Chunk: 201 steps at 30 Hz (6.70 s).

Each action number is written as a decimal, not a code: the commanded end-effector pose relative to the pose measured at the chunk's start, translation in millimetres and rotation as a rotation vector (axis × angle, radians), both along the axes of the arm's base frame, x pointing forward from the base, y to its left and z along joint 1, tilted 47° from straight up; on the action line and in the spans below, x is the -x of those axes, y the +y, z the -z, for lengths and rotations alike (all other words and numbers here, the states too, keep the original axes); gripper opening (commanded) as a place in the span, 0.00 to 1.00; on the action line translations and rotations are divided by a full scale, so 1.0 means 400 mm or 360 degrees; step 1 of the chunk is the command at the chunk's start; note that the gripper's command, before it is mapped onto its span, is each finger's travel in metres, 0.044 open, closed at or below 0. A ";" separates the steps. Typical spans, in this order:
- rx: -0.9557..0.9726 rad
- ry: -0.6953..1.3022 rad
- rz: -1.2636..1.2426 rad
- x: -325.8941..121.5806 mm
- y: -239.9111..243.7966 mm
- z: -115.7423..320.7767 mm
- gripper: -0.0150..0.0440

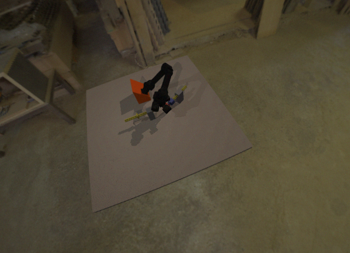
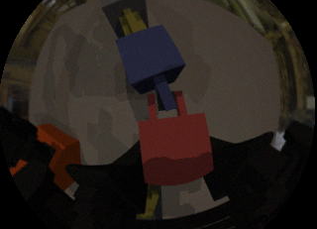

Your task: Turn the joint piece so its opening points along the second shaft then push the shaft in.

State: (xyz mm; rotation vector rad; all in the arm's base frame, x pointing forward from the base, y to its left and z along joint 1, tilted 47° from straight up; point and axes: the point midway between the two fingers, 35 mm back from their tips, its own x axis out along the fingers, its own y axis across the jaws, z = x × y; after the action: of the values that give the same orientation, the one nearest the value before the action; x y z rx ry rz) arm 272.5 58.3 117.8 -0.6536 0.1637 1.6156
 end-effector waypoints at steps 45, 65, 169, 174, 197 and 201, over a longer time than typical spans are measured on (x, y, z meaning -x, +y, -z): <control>0.0700 -0.0114 0.0192 0.006 -0.046 -0.057 1.00; 0.0662 0.0216 0.0673 0.001 -0.173 -0.167 1.00; -0.0135 0.3383 0.3155 -0.003 -0.244 -0.145 1.00; -0.0214 0.3560 0.3292 -0.004 -0.241 -0.143 1.00; -0.0277 0.3679 0.3385 -0.019 -0.132 -0.037 1.00; -0.0278 0.3683 0.3380 -0.017 -0.102 -0.011 1.00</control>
State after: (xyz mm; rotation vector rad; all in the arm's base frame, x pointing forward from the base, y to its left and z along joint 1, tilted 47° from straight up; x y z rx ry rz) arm 280.6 9.0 126.8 1.4999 1.5592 -0.5503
